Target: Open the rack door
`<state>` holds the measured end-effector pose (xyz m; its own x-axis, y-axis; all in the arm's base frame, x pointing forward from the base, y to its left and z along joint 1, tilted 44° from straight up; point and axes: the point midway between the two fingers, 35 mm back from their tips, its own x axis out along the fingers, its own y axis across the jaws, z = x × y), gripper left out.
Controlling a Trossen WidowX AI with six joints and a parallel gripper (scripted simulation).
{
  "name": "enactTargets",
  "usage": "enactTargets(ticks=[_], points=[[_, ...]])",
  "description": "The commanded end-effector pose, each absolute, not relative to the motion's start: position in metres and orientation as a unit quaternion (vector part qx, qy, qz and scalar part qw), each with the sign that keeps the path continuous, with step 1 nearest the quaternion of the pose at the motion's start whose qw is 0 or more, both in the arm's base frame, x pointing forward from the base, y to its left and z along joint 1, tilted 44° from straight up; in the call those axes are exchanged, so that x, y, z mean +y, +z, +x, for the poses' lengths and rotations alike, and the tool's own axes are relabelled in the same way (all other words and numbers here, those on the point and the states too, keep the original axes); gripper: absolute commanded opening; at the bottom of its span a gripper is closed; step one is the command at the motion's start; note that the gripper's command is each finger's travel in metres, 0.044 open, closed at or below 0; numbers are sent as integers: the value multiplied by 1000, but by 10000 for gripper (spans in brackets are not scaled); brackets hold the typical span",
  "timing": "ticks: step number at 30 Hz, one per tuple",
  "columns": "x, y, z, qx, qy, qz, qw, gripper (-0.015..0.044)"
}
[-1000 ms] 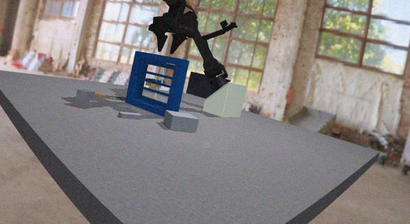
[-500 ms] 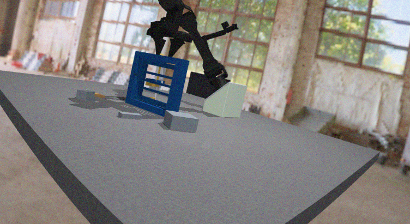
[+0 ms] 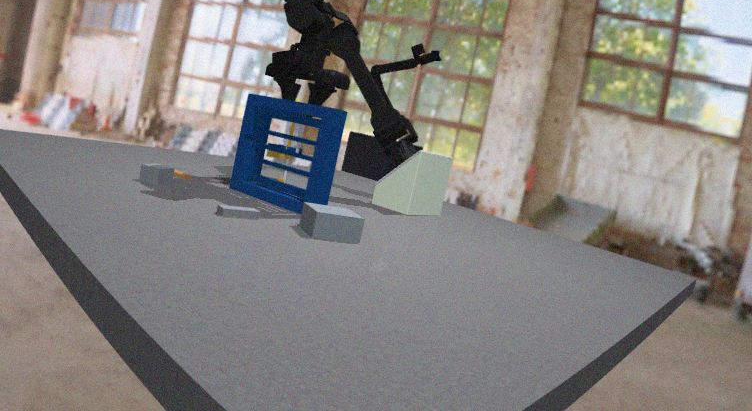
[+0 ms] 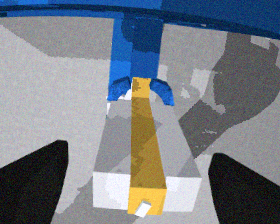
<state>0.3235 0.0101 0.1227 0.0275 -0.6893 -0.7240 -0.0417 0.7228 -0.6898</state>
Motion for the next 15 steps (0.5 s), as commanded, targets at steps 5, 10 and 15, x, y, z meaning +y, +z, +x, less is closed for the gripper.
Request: enactTargets(ticks=[5, 10, 15], points=[[-1, 113, 322, 657, -245, -283, 655, 287], [-7, 107, 322, 659, -245, -282, 653, 287], [-9, 105, 321, 659, -245, -282, 653, 261]])
